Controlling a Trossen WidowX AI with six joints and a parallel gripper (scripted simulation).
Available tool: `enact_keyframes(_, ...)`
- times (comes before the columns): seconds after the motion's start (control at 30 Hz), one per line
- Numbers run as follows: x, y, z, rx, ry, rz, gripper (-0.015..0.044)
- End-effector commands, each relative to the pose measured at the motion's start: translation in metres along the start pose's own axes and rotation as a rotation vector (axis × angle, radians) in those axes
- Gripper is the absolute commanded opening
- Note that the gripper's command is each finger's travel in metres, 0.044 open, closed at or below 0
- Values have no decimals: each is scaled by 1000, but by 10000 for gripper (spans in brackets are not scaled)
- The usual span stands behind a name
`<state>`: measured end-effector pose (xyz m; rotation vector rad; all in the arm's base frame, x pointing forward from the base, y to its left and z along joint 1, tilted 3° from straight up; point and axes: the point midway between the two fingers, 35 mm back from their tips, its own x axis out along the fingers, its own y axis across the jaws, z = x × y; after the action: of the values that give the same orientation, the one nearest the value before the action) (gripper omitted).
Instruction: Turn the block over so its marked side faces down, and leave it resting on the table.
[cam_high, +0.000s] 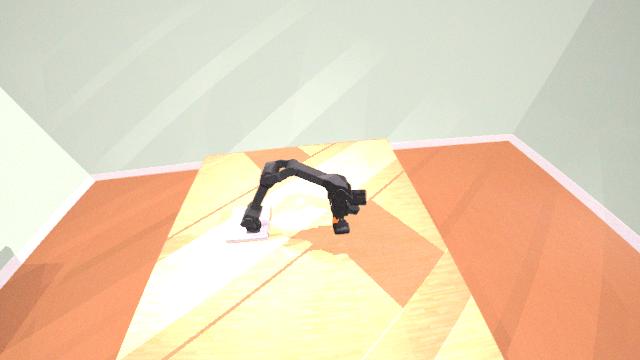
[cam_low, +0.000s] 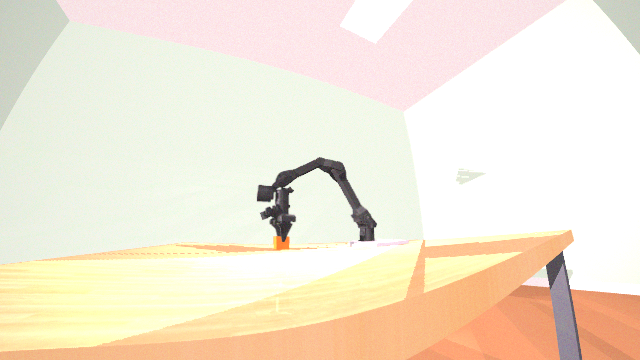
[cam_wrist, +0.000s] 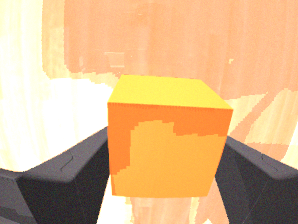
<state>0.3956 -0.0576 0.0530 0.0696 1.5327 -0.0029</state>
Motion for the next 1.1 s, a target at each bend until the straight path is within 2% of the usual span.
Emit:
enact_keyframes(0.0, 1, 0, 0, 4, 0, -2, 157)
enact_keyframes(0.27, 1, 0, 0, 4, 0, -2, 103)
enact_keyframes(0.4, -14, 0, 0, 4, 0, -2, 0)
enact_keyframes(0.5, -28, 0, 0, 4, 0, -2, 0)
enact_keyframes(0.67, -29, 0, 0, 5, -9, -2, 0)
enact_keyframes(1.07, -24, -1, 4, 8, -175, -1, 0)
